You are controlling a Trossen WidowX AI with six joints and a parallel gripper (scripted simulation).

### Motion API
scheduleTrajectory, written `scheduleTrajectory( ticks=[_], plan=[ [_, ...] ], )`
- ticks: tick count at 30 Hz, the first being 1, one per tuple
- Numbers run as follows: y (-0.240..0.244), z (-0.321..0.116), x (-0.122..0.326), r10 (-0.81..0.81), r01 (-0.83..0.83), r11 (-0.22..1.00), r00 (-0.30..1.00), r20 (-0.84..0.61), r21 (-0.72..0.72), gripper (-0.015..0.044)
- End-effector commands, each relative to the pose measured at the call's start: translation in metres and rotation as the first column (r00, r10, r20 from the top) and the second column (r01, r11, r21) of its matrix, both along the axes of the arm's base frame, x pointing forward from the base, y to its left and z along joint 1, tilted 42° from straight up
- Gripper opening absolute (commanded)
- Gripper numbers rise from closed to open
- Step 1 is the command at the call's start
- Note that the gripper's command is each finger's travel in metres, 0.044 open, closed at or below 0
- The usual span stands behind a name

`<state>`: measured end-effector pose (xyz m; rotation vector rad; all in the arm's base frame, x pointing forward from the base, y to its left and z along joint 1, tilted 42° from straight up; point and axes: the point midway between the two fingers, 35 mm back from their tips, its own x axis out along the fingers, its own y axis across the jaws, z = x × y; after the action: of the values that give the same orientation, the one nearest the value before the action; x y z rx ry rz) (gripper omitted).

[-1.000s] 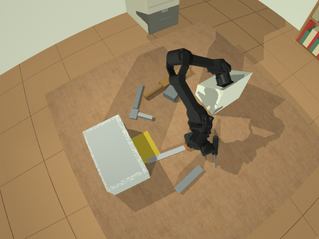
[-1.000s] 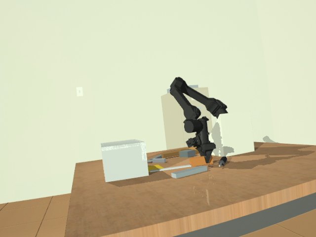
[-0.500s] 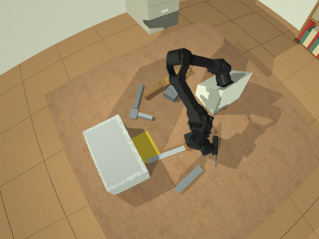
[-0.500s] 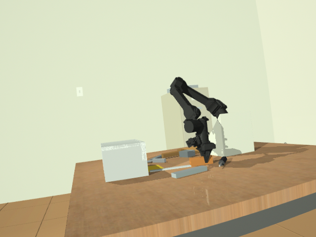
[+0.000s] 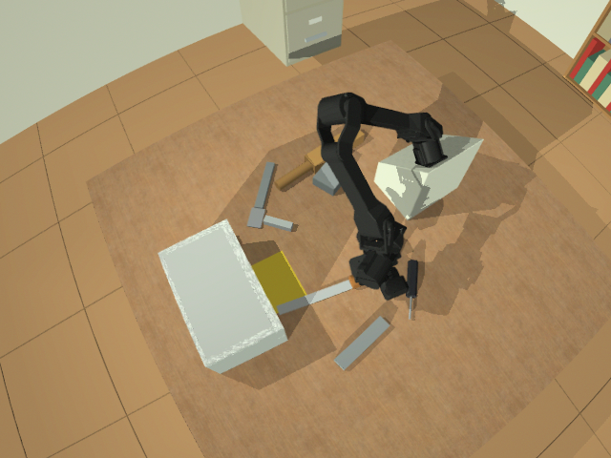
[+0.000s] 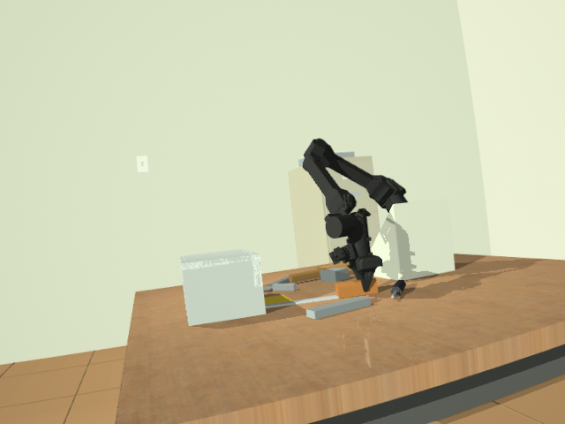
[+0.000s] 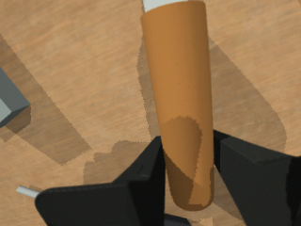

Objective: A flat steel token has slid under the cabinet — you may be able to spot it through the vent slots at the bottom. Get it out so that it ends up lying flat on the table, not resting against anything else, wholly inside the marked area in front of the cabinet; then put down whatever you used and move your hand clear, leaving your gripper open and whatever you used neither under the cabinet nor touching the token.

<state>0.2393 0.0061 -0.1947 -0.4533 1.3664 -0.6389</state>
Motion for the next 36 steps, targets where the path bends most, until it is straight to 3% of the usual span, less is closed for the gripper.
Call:
scheduleTrajectory(
  ticks=[1, 36],
  plan=[
    [0.0, 0.001, 0.008, 0.0, 0.0, 1.0, 1.0, 0.0, 0.002, 0.0],
    [-0.003, 0.009, 0.059, -0.001, 0.001, 1.0, 1.0, 0.002, 0.0, 0.0]
  ],
)
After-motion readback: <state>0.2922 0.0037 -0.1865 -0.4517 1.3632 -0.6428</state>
